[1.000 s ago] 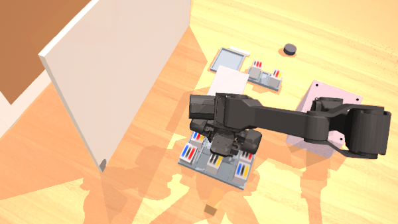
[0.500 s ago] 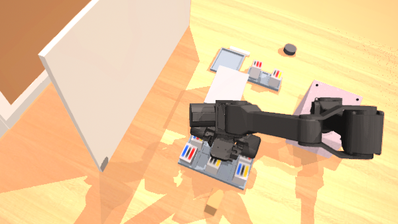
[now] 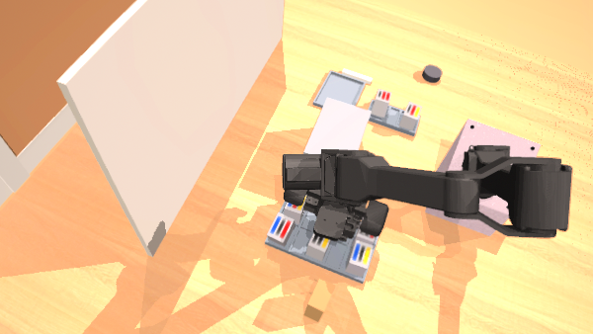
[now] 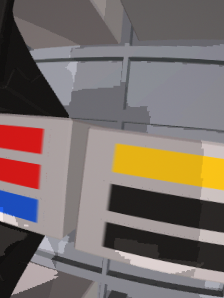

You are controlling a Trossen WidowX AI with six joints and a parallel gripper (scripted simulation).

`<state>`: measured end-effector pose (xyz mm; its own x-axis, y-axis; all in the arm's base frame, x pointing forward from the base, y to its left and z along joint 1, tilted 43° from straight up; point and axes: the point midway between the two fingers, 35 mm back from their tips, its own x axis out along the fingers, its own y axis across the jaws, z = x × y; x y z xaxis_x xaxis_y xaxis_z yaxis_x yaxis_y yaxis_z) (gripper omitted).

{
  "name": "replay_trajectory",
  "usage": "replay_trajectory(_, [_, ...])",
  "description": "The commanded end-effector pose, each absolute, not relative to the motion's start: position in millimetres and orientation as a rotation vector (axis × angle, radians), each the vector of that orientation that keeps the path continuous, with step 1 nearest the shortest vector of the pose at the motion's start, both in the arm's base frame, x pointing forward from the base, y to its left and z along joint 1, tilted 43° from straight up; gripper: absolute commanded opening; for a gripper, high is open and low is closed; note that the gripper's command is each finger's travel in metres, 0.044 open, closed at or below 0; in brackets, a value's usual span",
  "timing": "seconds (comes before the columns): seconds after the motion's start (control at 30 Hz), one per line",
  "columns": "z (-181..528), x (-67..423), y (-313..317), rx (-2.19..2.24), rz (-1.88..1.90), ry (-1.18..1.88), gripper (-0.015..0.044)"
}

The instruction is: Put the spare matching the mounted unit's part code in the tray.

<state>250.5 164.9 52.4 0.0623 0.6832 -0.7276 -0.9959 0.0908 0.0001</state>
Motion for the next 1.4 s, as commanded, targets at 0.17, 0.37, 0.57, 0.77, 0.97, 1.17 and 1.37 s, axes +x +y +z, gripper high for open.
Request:
replay_trajectory(0.17, [52.6,250.6,164.9,-0.601,1.391,0.657,0.0000])
replay_trajectory(0.37, [55.0,251.0,162.3,-0.602,1.391,0.658,0.0000])
replay_trajectory(0.57, [77.8,252.1,138.9,-0.606,1.388,0.663,0.0000])
replay_trajectory(0.77, [103.4,247.9,115.8,-0.605,1.387,0.663,0.0000])
replay_trajectory(0.97, [109.8,246.1,110.5,-0.604,1.386,0.662,0.0000])
replay_trajectory(1.17, [122.6,247.4,93.5,-0.609,1.384,0.669,0.0000])
replay_trajectory(1.37, [145.0,244.6,69.5,-0.608,1.385,0.669,0.0000])
